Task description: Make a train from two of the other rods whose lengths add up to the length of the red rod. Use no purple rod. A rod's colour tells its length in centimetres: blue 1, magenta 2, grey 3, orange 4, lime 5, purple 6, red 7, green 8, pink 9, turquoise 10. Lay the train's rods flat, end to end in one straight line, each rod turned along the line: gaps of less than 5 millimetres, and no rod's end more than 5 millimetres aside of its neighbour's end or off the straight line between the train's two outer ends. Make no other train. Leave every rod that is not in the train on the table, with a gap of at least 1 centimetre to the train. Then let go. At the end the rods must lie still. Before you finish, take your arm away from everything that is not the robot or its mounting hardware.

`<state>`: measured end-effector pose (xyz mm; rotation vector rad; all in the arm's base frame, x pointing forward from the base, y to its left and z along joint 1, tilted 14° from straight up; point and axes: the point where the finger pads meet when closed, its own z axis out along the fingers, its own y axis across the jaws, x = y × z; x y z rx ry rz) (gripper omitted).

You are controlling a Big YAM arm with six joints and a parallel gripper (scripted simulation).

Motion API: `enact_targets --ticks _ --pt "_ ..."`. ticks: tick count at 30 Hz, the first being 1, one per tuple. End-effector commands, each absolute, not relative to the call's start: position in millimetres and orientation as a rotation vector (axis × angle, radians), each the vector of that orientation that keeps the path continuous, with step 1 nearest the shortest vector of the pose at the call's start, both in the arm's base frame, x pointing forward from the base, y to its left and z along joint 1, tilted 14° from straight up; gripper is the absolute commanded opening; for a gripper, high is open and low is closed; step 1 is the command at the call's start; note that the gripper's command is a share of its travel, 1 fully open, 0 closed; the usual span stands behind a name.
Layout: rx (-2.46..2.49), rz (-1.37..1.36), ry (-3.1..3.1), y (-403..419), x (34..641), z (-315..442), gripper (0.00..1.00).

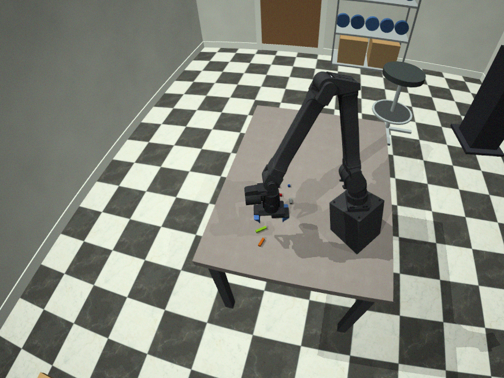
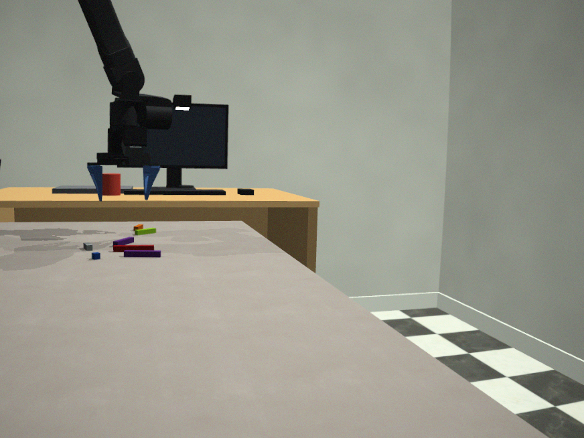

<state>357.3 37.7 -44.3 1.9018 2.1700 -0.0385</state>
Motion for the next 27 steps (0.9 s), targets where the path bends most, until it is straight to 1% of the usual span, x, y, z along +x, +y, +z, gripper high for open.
enact_targets --ticks 1,7,8,10,11,14,15,18,19,24,25,27 --pt "1.719 -0.027 2.300 28.6 363.3 -35.8 1.00" --pt "1.642 -0.041 2.356 23.6 362.8 -35.0 1.00" --pt "1.560 -0.054 2.412 18.3 362.4 -34.1 1.00" --pt "1.566 -0.075 2.427 17.7 358.5 -39.9 1.00" --pt "1.473 -0.068 2.467 12.9 361.8 -33.2 1.00" --pt "1.476 -0.076 2.473 12.7 360.1 -34.9 1.00" --pt "1.383 -0.083 2.520 7.4 361.0 -32.3 1.00" --pt "1.387 -0.096 2.532 7.3 359.7 -36.8 1.00" --pt "1.290 -0.097 2.570 1.9 360.2 -31.4 1.00" --pt "1.293 -0.105 2.578 1.7 358.1 -33.2 1.00" --pt "1.196 -0.112 2.618 -3.5 359.2 -30.5 1.00" --pt "1.198 -0.120 2.626 -3.7 357.2 -32.9 1.00"
